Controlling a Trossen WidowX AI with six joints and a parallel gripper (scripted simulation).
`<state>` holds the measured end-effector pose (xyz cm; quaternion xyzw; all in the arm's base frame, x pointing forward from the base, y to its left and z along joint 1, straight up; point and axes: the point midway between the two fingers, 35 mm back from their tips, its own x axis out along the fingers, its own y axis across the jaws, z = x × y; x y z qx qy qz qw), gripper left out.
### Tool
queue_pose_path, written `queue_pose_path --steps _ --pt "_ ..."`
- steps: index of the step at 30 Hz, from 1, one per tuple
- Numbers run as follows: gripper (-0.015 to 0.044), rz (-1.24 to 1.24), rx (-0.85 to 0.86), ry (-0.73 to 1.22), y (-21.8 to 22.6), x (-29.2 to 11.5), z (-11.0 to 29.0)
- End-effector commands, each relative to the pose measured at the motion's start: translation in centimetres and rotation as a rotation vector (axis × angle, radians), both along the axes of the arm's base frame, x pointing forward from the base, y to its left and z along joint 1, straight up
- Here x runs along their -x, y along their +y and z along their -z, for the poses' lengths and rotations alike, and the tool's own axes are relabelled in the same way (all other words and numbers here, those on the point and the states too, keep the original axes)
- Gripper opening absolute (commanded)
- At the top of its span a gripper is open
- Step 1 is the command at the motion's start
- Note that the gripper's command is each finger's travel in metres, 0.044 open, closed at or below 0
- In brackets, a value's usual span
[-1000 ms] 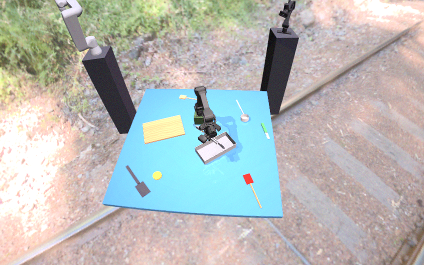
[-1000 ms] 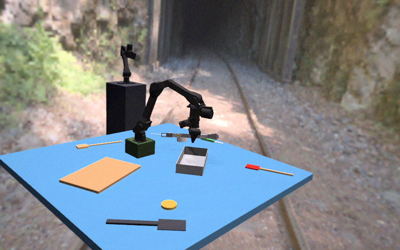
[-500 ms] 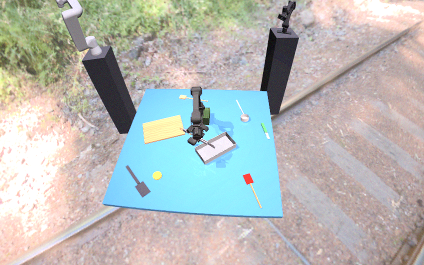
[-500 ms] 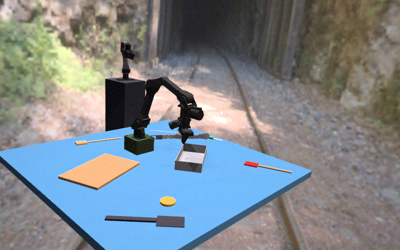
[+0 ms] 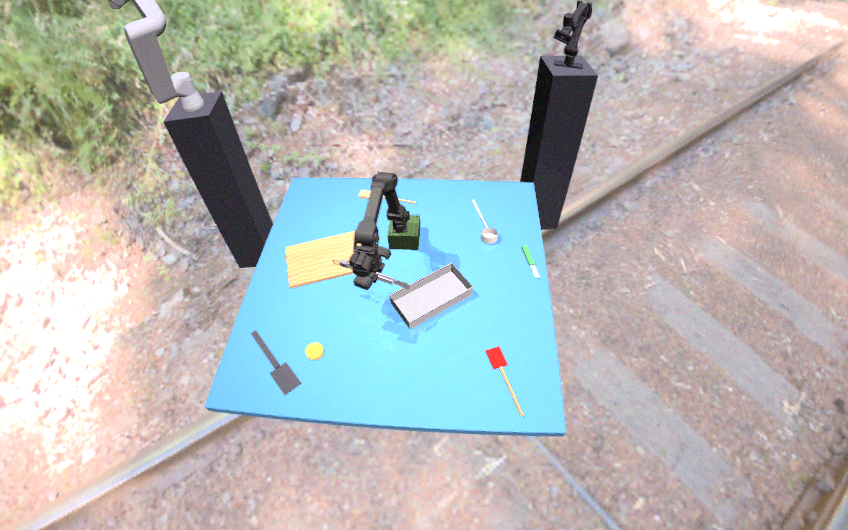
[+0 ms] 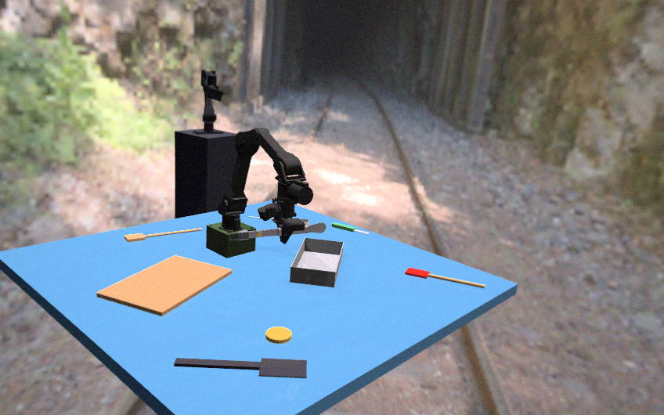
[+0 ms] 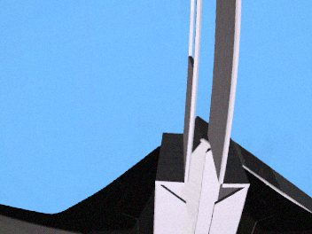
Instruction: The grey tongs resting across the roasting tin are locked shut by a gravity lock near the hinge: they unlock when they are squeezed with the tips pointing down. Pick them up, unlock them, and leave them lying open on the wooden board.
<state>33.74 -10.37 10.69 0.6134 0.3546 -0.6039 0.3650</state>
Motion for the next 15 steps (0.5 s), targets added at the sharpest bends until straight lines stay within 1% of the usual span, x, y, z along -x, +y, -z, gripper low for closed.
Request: queue_pose_path --steps 1,10,15 --pt "-0.015 -0.049 0.006 -0.011 -2.0 0.7 -0.4" --pt "-0.015 -0.162 0.015 -0.007 -6.7 3.1 -0.4" --pt "-0.015 -0.17 0.015 -0.006 -7.1 3.3 -0.4"
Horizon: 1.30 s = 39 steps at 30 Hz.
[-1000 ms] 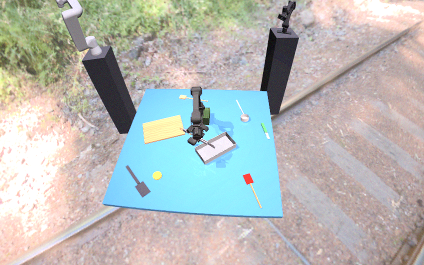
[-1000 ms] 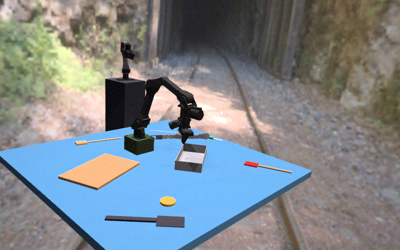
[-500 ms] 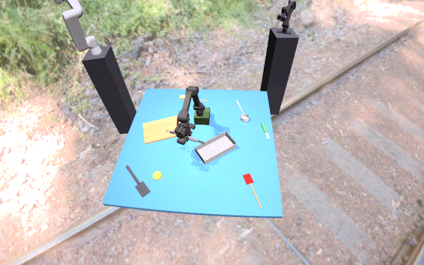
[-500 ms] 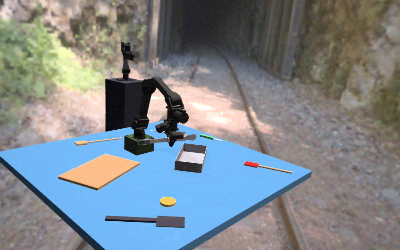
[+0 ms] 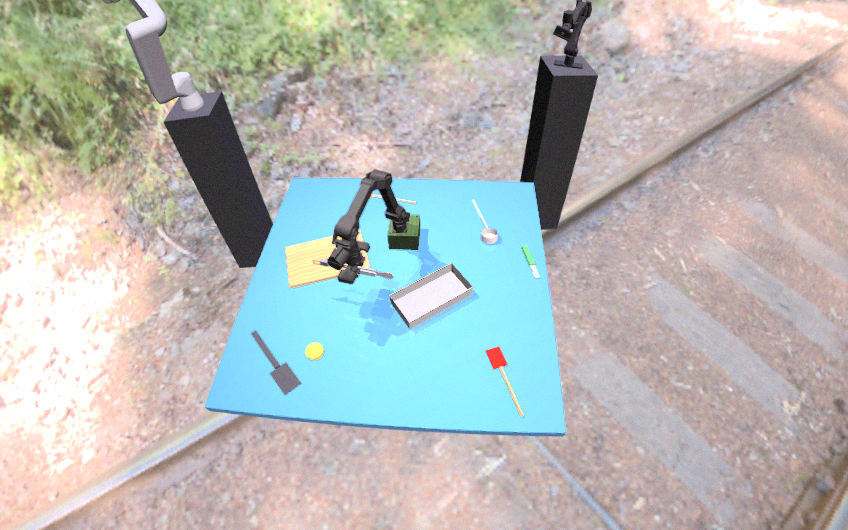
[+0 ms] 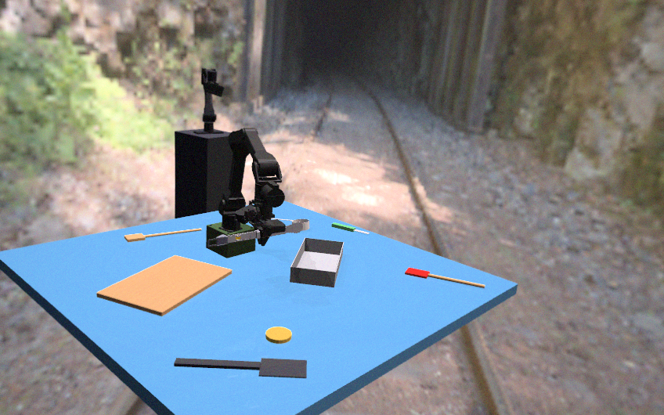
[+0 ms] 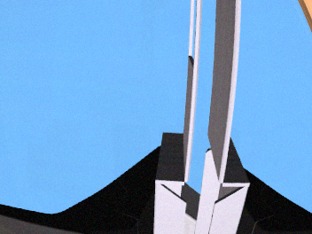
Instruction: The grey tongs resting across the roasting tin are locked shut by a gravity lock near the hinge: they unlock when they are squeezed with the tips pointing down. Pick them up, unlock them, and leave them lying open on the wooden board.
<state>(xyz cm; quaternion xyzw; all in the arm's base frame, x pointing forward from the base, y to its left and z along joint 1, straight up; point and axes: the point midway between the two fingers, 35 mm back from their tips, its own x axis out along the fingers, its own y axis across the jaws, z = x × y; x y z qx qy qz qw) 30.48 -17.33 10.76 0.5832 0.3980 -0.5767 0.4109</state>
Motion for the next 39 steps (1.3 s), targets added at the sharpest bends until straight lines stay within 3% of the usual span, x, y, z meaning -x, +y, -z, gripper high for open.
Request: queue_pose_path --steps 1,17,39 --pt "-0.015 -0.022 0.008 -0.009 -0.2 0.1 -0.3" --pt "-0.015 -0.204 0.018 0.001 -6.5 5.5 -0.3" --pt "-0.015 -0.488 0.027 0.016 -13.4 16.2 -0.3"
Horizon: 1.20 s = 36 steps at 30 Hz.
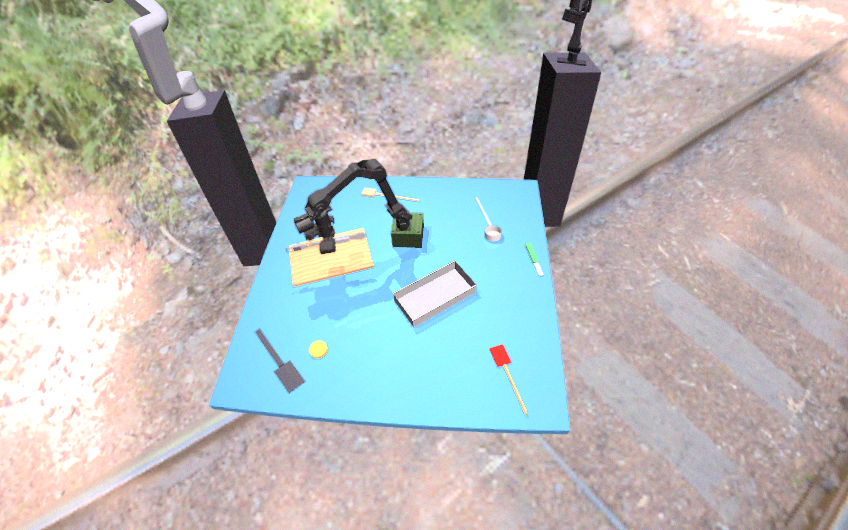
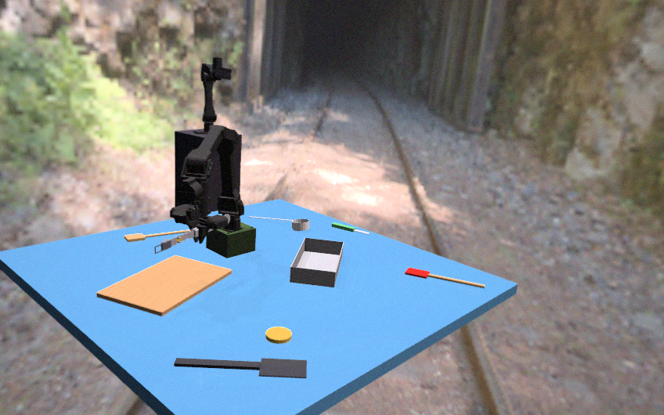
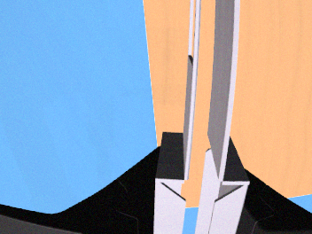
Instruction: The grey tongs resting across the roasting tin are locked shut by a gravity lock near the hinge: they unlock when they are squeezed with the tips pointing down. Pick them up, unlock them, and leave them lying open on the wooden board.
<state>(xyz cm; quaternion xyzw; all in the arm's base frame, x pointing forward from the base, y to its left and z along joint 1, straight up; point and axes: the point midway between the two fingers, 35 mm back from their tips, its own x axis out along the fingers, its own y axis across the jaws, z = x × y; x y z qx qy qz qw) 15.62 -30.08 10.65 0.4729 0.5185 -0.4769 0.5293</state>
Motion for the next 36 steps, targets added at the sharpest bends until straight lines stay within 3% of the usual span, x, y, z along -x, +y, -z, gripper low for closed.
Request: queue_pose_path --steps 1,6,18,36 --pt "-0.015 -0.05 0.016 -0.003 -0.9 1.9 -0.4" --pt "-0.015 -0.106 0.017 0.0 -1.7 4.3 -0.4" --pt "-0.015 -0.11 0.034 -0.001 -1.7 4.3 -0.4" --pt "-0.015 -0.13 0.323 -0.03 -1.7 4.1 -0.1"
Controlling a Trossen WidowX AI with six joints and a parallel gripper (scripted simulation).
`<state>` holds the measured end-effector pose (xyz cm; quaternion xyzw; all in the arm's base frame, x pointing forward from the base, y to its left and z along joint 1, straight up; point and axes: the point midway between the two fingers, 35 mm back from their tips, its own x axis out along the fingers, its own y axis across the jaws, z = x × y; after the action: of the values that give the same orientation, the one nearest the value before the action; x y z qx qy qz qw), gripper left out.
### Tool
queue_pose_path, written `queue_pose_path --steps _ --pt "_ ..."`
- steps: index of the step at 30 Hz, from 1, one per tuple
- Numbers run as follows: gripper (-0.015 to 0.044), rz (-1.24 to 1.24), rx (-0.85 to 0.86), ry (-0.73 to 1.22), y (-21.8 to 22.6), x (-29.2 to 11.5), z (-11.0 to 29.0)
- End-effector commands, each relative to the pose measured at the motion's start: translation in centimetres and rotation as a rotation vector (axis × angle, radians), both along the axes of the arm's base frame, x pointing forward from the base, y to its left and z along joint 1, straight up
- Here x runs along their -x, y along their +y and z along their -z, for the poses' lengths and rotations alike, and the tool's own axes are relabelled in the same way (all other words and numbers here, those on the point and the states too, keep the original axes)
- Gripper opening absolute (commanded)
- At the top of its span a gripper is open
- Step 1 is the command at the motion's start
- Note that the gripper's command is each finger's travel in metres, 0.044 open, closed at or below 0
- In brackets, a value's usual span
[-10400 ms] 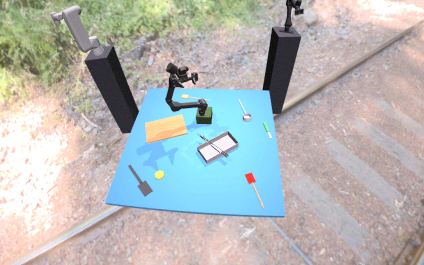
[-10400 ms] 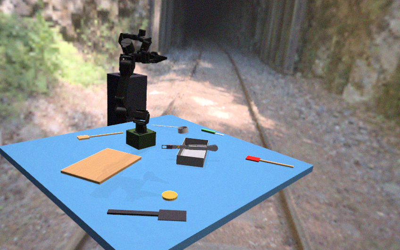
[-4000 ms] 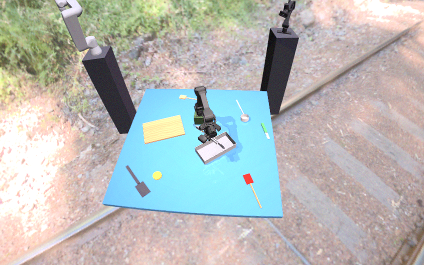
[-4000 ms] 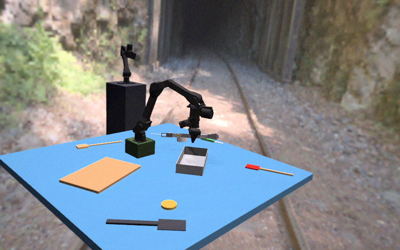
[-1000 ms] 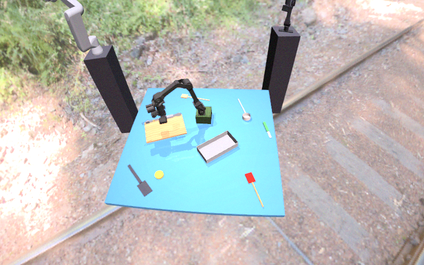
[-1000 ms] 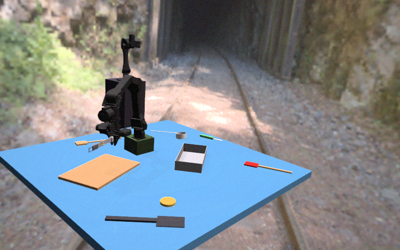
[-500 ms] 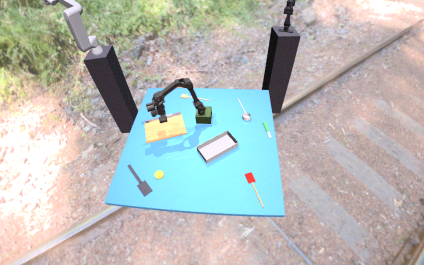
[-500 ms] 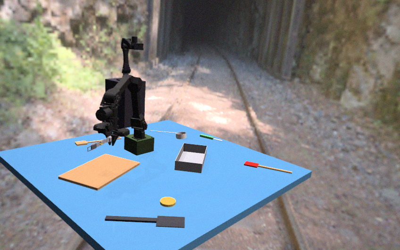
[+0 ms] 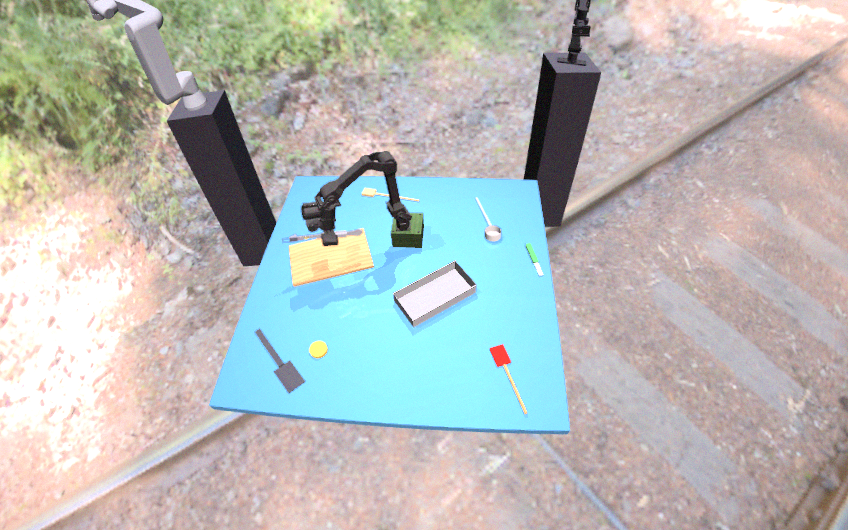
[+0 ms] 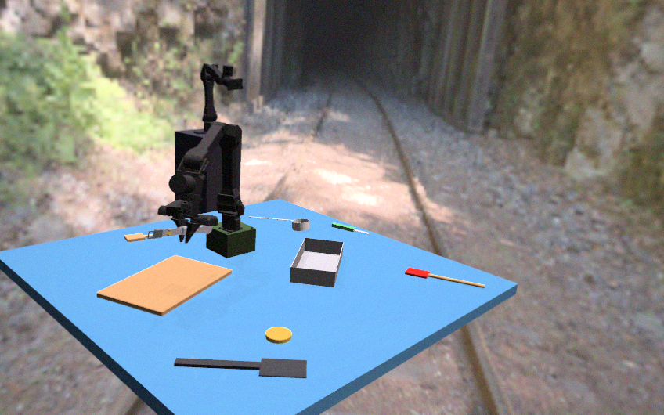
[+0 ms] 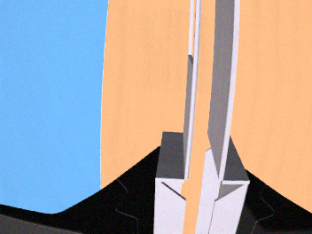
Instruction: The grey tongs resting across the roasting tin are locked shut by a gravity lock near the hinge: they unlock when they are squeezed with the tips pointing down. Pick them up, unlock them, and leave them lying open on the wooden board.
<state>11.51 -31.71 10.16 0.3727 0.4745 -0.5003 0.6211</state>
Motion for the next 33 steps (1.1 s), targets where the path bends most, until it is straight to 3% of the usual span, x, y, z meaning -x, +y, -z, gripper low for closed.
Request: queue_pose_path --steps 1,33 --pt "-0.015 -0.006 0.079 -0.012 -0.1 0.0 -0.5" --pt "-0.015 0.006 0.599 -0.137 2.0 0.5 -1.2"
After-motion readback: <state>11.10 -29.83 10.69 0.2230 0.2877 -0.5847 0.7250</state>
